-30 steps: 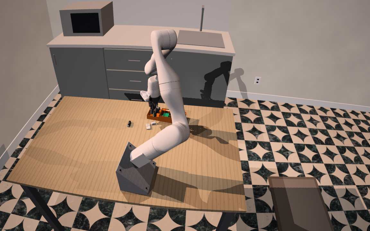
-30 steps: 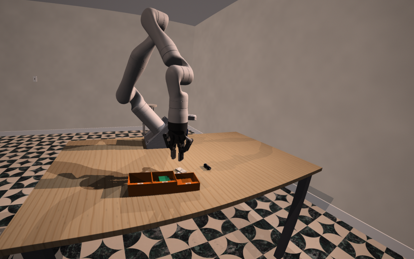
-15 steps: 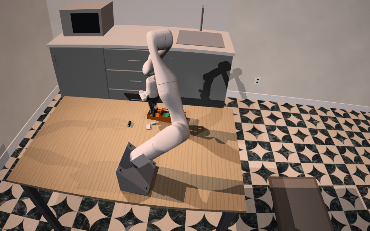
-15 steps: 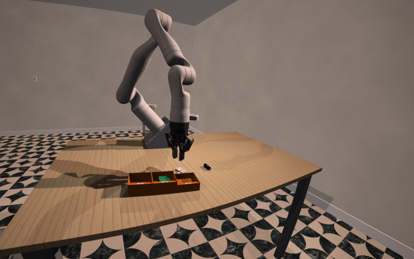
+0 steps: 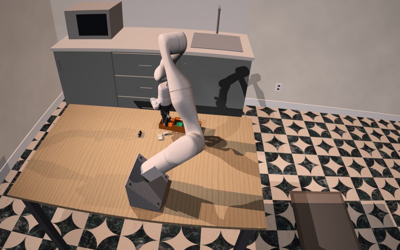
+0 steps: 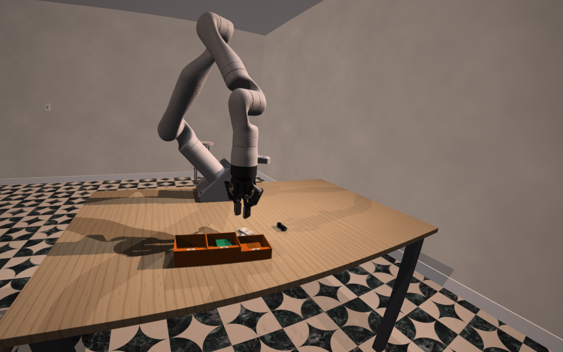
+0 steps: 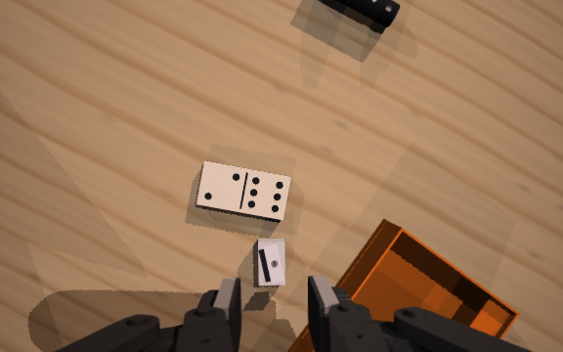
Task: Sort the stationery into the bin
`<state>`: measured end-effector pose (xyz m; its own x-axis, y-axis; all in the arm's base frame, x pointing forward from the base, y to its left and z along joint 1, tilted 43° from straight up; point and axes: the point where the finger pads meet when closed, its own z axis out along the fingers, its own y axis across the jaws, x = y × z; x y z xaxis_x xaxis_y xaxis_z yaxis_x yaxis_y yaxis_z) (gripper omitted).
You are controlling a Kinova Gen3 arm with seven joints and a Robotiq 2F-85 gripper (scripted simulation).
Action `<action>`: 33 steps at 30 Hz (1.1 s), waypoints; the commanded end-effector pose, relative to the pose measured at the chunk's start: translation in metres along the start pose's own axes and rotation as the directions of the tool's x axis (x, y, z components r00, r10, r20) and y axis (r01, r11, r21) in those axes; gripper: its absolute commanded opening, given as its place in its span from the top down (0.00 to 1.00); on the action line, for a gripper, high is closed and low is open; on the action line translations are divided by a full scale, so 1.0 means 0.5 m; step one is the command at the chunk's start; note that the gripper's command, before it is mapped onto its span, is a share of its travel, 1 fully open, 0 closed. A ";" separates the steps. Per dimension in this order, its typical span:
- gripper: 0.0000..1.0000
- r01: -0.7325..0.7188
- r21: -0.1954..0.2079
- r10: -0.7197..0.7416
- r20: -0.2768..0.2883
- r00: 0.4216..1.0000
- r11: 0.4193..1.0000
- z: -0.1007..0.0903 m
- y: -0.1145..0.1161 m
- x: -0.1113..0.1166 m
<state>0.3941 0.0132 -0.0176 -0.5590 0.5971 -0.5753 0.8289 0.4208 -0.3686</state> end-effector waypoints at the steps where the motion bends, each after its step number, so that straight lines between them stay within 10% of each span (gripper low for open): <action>1: 0.70 0.004 -0.002 -0.004 0.005 1.000 1.000 0.001 -0.001 -0.008; 22: 0.70 0.001 0.000 -0.001 -0.002 1.000 1.000 0.122 -0.005 -0.001; 33: 0.70 -0.002 0.000 0.002 0.000 1.000 1.000 0.120 -0.003 0.000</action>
<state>0.3952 -0.0290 -0.0580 -0.5586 0.5956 -0.5772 0.8291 0.4211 -0.3678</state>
